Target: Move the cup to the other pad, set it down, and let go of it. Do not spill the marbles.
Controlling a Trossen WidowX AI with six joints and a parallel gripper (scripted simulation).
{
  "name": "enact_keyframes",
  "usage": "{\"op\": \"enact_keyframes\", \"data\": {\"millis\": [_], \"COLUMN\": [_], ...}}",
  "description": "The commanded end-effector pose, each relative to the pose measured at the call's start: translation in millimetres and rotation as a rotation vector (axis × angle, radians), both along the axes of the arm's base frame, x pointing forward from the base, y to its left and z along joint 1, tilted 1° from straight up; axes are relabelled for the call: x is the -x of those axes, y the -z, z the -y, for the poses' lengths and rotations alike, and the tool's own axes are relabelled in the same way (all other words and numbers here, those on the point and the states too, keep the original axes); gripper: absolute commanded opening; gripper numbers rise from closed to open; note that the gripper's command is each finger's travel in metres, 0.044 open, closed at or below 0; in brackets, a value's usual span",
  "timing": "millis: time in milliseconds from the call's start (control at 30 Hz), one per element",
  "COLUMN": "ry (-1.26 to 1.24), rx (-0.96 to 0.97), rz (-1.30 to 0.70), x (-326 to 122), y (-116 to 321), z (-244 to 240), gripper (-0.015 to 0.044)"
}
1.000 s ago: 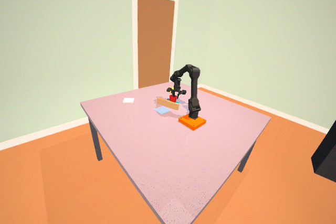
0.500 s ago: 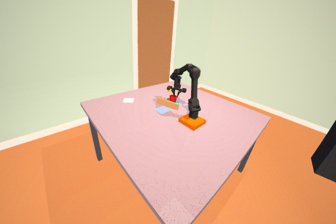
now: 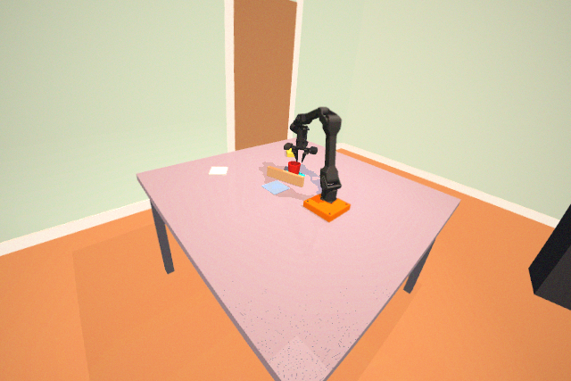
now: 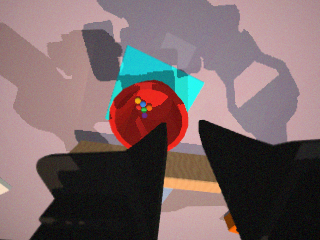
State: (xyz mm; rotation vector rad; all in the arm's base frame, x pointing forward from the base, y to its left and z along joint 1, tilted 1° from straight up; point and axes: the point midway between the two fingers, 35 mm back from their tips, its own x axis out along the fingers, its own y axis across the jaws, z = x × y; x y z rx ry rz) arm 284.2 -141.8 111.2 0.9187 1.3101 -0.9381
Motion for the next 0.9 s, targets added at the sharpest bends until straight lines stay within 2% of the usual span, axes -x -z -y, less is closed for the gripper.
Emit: {"op": "enact_keyframes", "data": {"millis": [0,67,467,867], "ry": [-0.003,-0.003,0.000,-0.002], "rx": [0.000,0.000,0.000,0.000], "rz": [0.011,0.011,0.002,0.008], "x": [0.6,0.9,0.3,1.0], "y": [-7.5,-7.5,-7.9,-47.0], "z": [-0.3,0.0,0.4,-0.3], "gripper": [0.0128,0.0128,0.0440,0.0440]}}
